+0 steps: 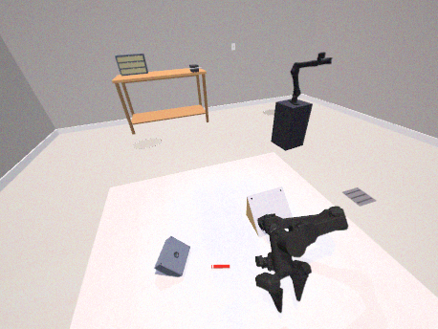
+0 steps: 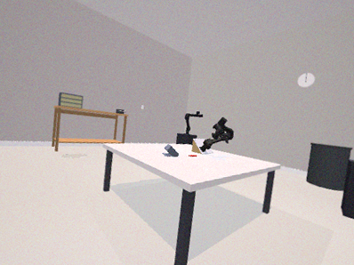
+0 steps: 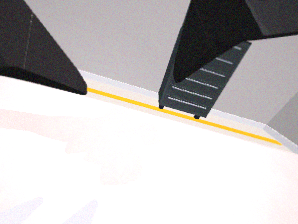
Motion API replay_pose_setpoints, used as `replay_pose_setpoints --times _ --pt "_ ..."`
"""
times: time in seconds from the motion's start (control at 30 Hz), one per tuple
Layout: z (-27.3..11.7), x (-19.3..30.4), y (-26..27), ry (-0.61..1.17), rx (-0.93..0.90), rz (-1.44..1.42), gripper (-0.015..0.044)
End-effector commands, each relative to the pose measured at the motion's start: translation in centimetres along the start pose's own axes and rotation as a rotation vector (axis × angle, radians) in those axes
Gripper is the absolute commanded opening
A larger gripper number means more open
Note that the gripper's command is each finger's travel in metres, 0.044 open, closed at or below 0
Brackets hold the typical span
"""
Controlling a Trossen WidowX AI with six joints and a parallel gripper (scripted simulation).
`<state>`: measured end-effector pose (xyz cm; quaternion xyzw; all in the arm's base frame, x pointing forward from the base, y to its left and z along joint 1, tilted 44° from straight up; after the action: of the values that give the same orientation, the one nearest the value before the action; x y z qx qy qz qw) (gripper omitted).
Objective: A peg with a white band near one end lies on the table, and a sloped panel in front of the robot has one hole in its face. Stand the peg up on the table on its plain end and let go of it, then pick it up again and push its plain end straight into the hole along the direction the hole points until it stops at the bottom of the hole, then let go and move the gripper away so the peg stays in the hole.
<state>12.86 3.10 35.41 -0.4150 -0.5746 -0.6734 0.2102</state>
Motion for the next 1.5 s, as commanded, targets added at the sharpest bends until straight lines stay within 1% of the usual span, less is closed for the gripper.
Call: replay_pose_setpoints --times 0.0,0.03,0.23,0.43,0.67,1.03,1.27,1.47 --pt "0.0 0.0 0.0 -0.001 -0.001 -0.001 0.0426" --pt "0.0 -0.1 0.1 -0.005 -0.004 -0.006 0.0440" --pt "0.0 -2.3 2.1 -0.079 -0.050 -0.084 0.0440" --pt "-0.5 -5.1 3.4 -0.230 -0.121 -0.132 0.0440" --pt "-0.7 -6.9 4.4 -0.309 -0.105 -0.208 0.0440" --pt "-1.1 -11.4 5.9 -0.466 0.031 -0.403 0.0440" --pt "-1.9 -14.5 6.6 -0.533 0.176 -0.517 0.0440" --pt "-2.6 -17.1 6.7 -0.549 0.325 -0.611 0.0440"
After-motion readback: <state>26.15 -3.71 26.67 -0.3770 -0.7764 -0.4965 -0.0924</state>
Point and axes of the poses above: the point midway between the two fingers, 35 mm back from their tips, its own z axis out along the fingers, its own y axis across the jaws, x = y × z, the point moved 9 cm from there along -z, back along the fingers, and after that the axes turned 15 degrees about -z, right-handed, at the moved point
